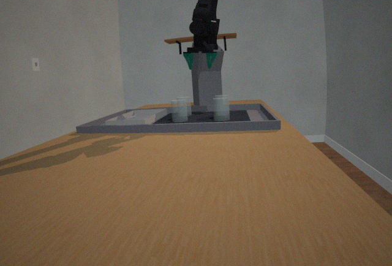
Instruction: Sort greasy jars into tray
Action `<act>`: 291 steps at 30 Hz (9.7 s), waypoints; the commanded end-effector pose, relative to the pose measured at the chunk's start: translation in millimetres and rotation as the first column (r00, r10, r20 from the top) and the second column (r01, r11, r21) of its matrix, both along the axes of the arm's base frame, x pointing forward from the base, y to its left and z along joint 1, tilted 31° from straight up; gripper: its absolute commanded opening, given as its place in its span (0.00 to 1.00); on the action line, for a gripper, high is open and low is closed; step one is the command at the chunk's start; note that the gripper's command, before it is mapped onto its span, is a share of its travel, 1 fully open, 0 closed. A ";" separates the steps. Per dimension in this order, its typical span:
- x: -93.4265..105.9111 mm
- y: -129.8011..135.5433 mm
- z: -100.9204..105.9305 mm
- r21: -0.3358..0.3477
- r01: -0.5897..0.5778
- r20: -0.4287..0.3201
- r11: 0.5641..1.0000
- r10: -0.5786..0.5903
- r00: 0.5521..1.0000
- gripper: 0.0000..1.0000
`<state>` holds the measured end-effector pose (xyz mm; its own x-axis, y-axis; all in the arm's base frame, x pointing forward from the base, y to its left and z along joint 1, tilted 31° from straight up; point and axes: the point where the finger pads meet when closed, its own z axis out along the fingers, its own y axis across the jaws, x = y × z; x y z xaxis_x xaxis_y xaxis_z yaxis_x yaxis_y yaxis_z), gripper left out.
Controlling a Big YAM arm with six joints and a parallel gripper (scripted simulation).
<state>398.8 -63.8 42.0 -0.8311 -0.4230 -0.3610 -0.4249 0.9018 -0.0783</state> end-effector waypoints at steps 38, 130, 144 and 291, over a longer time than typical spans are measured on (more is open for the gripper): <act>13.1 3.3 12.9 0.254 0.402 -0.016 0.880 -0.412 0.911 1.00; 54.2 2.7 -42.8 0.324 0.520 -0.027 0.791 -0.541 0.840 0.00; 63.9 6.1 -38.0 0.324 0.520 -0.027 0.791 -0.541 0.840 0.00; 86.4 -65.0 -137.2 0.324 0.520 -0.027 0.791 -0.541 0.840 0.00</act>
